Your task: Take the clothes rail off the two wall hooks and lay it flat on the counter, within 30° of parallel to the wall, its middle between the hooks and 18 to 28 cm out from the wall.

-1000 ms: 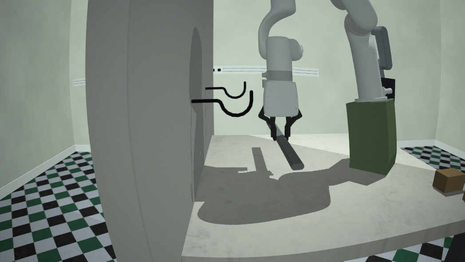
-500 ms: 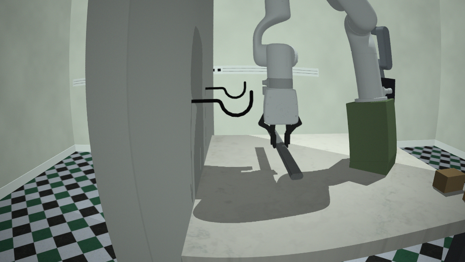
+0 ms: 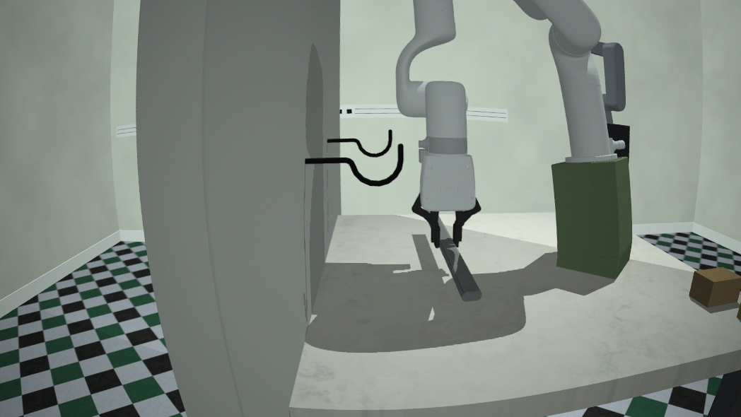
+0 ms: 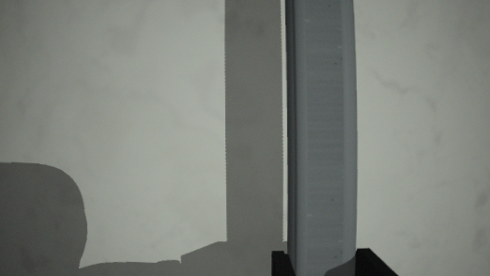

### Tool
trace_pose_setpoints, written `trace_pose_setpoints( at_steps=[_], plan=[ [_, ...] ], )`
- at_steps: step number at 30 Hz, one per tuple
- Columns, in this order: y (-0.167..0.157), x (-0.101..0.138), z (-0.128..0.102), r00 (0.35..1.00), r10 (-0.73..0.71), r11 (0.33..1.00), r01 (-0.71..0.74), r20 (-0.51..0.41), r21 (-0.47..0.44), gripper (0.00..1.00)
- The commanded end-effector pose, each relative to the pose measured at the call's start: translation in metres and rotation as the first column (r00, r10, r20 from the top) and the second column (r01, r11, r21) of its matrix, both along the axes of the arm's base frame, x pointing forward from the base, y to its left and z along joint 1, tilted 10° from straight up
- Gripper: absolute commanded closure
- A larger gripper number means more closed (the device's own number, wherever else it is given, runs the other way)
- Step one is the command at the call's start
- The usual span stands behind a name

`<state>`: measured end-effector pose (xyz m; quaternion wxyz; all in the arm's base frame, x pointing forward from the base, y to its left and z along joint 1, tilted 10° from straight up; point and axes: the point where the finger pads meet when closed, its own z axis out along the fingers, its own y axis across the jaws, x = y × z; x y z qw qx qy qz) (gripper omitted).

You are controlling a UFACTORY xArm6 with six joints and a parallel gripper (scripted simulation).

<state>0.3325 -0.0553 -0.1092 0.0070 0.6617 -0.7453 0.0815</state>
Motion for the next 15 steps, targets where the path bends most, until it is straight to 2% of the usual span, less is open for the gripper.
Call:
trace_pose_setpoints(
  at_steps=[1, 15],
  plan=[
    [-0.0009, 0.0020, -0.0060, 1.000, 0.001, 1.000, -0.001, 0.010, -0.001, 1.00],
    [-0.0018, 0.0027, -0.0129, 1.000, 0.001, 1.000, -0.001, 0.010, -0.001, 1.00]
  ],
)
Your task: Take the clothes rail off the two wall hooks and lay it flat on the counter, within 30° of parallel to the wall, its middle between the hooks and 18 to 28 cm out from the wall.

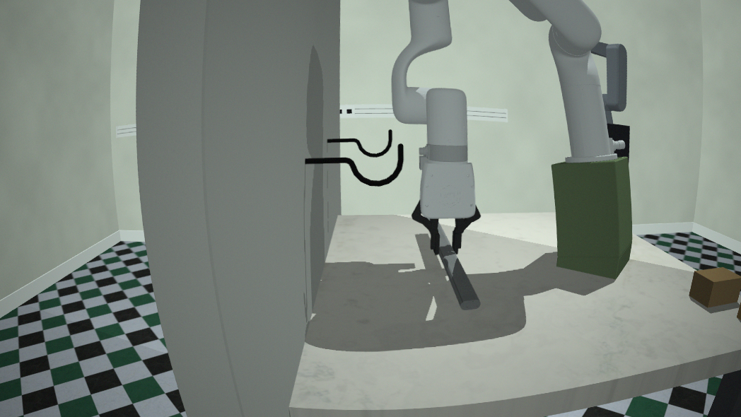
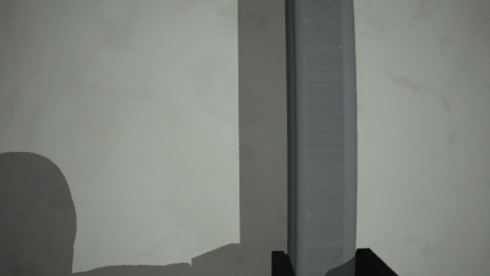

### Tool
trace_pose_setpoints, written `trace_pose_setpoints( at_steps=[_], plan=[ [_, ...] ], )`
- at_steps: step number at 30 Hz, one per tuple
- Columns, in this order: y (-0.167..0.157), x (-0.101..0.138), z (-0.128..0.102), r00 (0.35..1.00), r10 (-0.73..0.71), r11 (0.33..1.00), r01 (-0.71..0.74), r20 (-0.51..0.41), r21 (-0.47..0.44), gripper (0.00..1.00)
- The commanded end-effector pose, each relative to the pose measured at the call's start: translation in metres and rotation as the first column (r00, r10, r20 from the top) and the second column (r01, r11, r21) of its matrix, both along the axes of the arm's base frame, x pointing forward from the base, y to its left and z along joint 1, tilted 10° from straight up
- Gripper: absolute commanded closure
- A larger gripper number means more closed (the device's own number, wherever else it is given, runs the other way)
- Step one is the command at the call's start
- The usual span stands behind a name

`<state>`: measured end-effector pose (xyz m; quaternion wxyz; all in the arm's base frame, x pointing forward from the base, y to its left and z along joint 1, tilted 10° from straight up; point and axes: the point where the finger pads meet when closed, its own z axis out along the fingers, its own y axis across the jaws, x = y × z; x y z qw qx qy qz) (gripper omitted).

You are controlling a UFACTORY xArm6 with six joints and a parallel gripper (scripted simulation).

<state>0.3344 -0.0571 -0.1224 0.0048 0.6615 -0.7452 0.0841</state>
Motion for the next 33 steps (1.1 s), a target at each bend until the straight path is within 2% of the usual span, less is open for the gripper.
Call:
trace_pose_setpoints(
  at_steps=[1, 33],
  plan=[
    [0.000, 0.001, 0.000, 1.000, 0.000, 1.000, 0.000, 0.003, 0.000, 1.00],
    [-0.003, 0.003, -0.018, 1.000, 0.000, 1.000, 0.000, 0.003, 0.000, 1.00]
  ],
)
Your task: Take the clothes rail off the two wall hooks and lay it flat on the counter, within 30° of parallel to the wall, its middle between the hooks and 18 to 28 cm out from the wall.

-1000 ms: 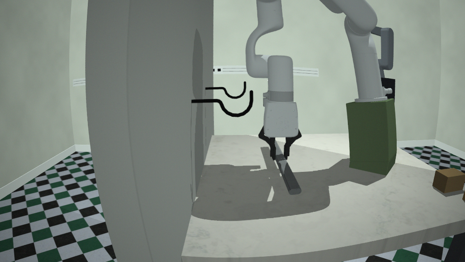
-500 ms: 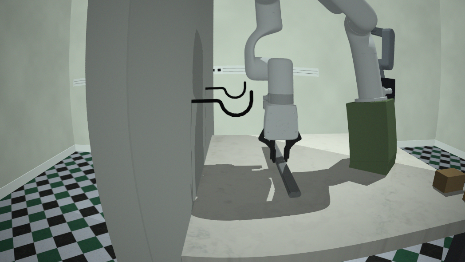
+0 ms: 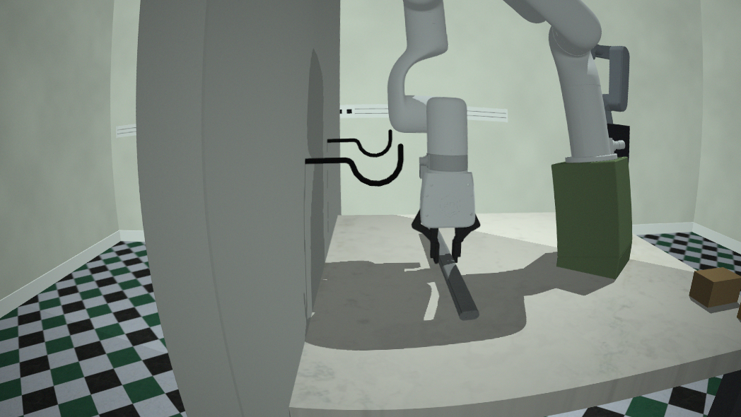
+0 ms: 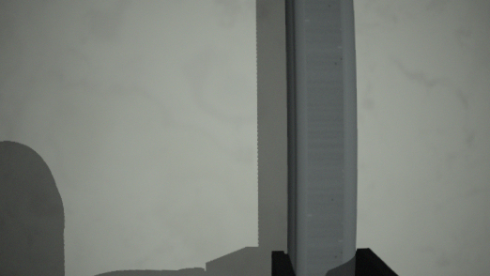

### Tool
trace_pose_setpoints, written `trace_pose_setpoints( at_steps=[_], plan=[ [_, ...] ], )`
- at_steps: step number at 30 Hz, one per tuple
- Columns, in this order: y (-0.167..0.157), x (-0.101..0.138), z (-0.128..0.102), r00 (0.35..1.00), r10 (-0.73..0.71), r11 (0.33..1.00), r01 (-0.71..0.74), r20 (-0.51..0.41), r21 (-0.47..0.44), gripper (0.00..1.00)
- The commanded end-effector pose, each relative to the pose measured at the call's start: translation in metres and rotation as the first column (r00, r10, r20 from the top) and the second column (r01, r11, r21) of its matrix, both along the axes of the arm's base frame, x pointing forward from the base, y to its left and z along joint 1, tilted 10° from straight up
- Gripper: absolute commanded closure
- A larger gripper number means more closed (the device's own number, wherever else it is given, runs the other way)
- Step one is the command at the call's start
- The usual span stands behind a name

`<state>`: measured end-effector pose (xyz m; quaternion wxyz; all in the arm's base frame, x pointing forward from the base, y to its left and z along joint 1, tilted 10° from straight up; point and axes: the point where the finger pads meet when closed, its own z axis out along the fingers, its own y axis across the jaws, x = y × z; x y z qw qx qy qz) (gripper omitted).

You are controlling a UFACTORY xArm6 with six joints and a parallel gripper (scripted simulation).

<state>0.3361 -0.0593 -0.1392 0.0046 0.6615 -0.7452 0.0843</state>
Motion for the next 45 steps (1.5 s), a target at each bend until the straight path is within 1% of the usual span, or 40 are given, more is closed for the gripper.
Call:
trace_pose_setpoints(
  at_steps=[1, 22, 44, 45],
  plan=[
    [0.000, 0.001, -0.001, 1.000, 0.000, 1.000, 0.000, 0.003, 0.000, 1.00],
    [-0.002, 0.002, -0.012, 1.000, 0.000, 1.000, 0.000, 0.003, 0.000, 1.00],
    [-0.002, 0.002, -0.012, 1.000, 0.000, 1.000, 0.000, 0.003, 0.000, 1.00],
    [-0.002, 0.002, -0.012, 1.000, 0.000, 1.000, 0.000, 0.003, 0.000, 0.00]
  ],
)
